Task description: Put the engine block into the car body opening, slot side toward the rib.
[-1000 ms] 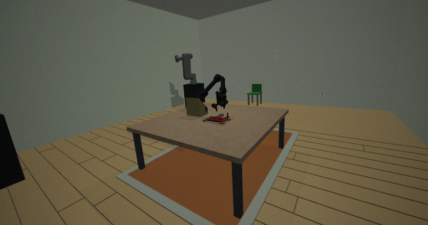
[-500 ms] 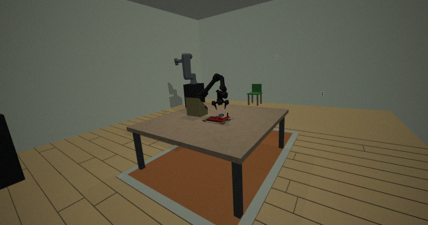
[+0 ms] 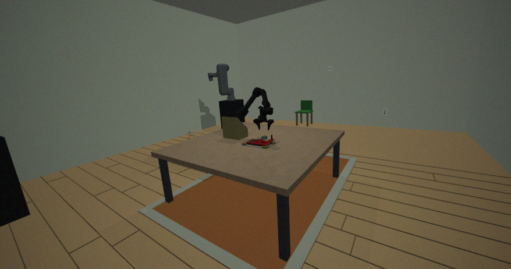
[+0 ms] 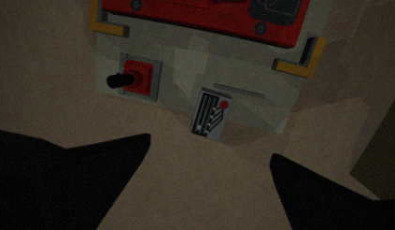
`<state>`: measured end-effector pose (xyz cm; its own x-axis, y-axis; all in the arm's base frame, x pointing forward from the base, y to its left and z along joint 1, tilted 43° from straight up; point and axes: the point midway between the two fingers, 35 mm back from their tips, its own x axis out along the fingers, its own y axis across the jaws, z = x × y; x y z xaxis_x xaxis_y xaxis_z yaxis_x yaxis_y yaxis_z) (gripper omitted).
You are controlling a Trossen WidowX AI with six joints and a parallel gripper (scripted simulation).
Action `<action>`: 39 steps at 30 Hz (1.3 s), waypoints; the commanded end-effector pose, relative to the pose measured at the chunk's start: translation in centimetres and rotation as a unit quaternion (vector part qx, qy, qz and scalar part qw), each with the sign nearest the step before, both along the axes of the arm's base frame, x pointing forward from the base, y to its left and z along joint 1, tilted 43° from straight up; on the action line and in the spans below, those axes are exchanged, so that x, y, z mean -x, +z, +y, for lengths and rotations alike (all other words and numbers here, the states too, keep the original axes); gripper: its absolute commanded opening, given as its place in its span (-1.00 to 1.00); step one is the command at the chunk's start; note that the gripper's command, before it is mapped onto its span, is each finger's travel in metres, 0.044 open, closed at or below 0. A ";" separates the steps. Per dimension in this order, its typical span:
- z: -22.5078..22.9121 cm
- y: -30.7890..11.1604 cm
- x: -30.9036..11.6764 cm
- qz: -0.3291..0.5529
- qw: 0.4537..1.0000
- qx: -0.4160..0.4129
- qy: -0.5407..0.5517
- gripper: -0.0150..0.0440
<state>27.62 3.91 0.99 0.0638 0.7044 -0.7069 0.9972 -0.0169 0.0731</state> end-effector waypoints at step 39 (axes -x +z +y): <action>4.3 -5.3 -0.5 0.047 0.997 0.012 -0.065 1.00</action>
